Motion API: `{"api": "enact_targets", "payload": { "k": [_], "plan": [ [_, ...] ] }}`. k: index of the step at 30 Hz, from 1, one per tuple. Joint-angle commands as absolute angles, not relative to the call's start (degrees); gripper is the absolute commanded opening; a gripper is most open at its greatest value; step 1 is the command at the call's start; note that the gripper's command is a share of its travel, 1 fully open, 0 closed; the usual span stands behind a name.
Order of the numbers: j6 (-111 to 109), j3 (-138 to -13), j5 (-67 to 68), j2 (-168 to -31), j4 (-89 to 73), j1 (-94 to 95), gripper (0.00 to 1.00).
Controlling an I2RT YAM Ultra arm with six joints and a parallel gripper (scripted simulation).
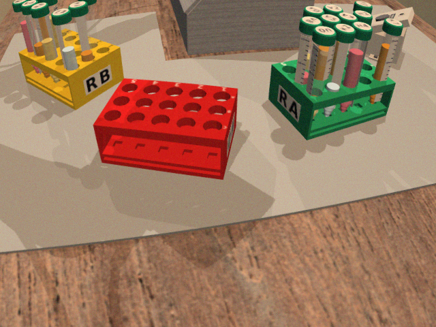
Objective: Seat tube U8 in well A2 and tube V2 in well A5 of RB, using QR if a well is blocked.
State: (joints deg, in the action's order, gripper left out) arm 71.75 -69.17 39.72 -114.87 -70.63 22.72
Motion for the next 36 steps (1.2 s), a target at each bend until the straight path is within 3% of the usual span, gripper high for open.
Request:
{"api": "enact_targets", "payload": {
  "k": [1, 13, 36],
  "plan": [
    [66.9, -67.5, 42.4, -110.6, -72.5, 21.1, 0.3],
    [58.0, -67.3, 45.0, -102.2, -74.6, 14.2, 0.3],
    [73.6, -75.5, 38.8, -123.4, -69.8, 27.9, 0.3]
  ]
}}
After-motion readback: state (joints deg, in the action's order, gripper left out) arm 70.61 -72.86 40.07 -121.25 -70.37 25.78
